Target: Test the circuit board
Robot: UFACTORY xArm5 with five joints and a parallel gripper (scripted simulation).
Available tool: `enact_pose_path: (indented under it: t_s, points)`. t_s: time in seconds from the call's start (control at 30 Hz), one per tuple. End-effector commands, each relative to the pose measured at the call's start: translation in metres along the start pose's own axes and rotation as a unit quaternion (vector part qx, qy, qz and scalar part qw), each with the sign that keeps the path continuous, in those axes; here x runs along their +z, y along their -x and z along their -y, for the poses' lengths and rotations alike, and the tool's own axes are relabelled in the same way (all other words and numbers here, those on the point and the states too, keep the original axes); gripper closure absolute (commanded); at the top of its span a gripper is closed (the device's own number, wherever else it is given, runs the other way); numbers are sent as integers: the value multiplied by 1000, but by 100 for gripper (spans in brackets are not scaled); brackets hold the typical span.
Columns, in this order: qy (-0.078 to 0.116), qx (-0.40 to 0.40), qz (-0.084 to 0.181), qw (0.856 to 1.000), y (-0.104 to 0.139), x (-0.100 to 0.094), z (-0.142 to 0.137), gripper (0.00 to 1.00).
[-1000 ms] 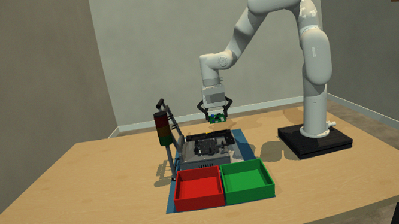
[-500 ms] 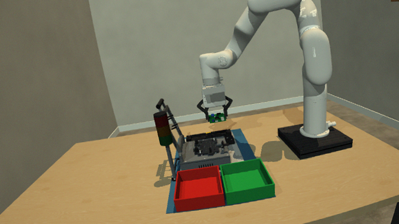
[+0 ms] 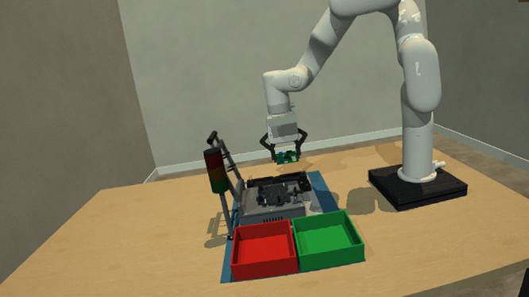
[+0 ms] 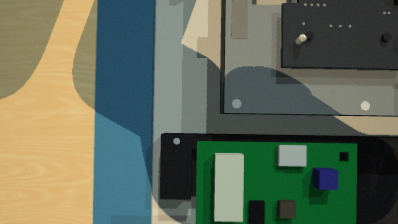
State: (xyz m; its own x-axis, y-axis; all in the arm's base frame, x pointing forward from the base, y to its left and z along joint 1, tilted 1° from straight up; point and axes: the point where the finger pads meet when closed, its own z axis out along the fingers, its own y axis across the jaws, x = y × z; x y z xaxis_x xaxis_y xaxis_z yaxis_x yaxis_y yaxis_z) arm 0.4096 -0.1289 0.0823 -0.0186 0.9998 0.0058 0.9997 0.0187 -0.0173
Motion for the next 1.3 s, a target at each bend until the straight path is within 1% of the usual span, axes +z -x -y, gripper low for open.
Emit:
enact_pose_path:
  t_s: [0.0, 0.23, 0.3, 0.63, 0.8, 0.87, 1.1, 1.27]
  points:
    - [2, 0, 1, 1000, -16, -3, -7, 21]
    - [1, 0, 1, 1000, -51, -5, -19, 21]
    - [1, 0, 1, 1000, -51, -5, -19, 21]
    - [1, 0, 2, 1000, -108, -9, -38, 21]
    - [1, 0, 3, 1000, -132, -11, -46, 21]
    - [1, 0, 3, 1000, -132, -11, -46, 21]
    - [1, 0, 3, 1000, -152, -12, -53, 21]
    - [1, 0, 3, 1000, -156, -12, -55, 21]
